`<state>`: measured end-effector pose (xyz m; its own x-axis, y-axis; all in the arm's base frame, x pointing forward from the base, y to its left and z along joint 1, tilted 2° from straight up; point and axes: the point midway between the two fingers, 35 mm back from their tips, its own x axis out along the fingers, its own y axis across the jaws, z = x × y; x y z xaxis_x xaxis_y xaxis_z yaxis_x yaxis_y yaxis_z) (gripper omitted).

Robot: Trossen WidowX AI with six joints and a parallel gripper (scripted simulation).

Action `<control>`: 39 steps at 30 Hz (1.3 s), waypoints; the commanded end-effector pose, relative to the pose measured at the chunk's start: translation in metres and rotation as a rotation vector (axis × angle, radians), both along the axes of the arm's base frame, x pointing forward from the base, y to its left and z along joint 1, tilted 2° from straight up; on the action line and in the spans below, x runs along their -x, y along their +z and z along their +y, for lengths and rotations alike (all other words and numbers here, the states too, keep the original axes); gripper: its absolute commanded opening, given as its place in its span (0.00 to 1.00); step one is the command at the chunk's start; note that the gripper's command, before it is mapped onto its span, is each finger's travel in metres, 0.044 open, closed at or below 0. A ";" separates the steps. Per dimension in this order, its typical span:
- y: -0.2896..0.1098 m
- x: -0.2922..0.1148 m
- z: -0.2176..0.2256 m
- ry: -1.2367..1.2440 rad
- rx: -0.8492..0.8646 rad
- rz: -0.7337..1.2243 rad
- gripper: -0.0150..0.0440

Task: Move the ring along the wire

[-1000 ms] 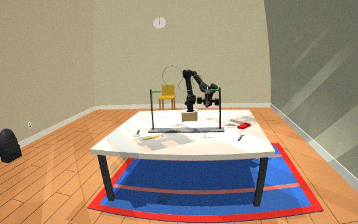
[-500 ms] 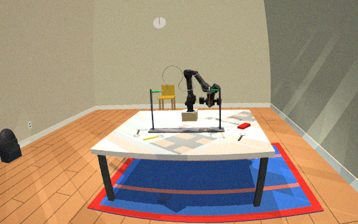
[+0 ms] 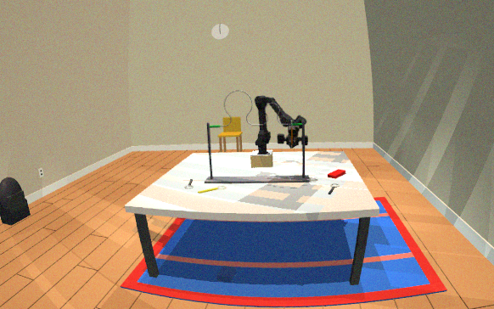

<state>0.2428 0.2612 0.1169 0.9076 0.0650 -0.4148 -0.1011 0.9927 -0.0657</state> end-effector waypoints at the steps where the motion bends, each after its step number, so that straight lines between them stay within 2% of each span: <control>1: -0.001 0.000 0.004 -0.006 0.000 -0.001 0.00; 39: -0.017 0.002 0.013 -0.006 -0.001 -0.002 0.00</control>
